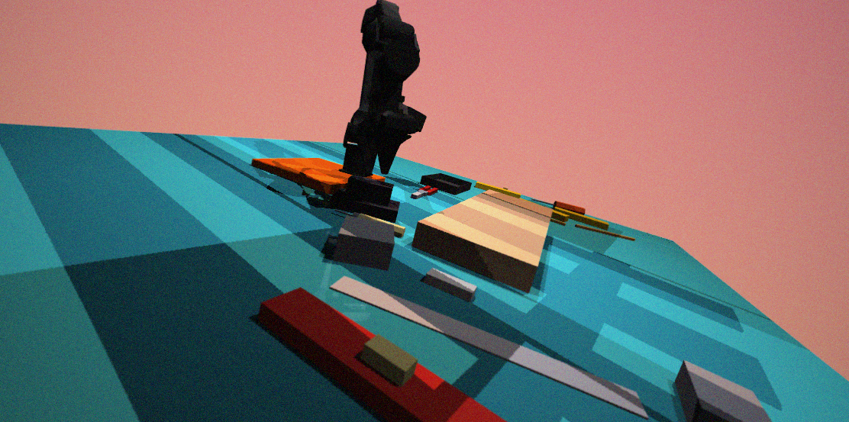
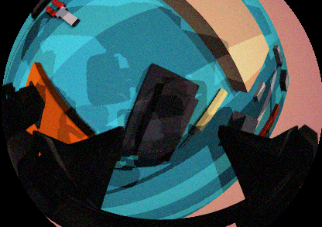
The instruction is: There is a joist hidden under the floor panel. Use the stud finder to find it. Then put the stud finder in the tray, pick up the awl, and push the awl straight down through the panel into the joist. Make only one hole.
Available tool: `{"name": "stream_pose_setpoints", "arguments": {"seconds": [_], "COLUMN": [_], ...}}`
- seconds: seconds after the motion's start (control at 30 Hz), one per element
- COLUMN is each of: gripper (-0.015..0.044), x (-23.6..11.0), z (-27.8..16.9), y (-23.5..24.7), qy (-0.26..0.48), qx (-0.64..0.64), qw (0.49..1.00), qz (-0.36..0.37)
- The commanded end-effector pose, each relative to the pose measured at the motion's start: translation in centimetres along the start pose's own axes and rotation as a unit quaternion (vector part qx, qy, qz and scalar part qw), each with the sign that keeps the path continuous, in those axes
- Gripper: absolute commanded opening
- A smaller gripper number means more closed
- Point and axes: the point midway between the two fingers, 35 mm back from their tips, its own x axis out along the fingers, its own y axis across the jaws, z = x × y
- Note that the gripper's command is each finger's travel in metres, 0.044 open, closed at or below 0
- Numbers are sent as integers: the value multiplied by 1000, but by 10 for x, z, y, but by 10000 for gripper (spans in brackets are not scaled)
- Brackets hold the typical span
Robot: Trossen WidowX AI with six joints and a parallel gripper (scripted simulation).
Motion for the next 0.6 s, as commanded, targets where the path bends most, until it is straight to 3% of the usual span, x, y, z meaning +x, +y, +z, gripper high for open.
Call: {"name": "stream_pose_setpoints", "arguments": {"seconds": [0.0, 0.57], "gripper": [440, 440], "x": [0, 4], "z": [-4, -4], "y": [-6, -6], "qy": [-97, -97], "qx": [213, 213], "qw": [969, 969], "qz": [76, 76]}}
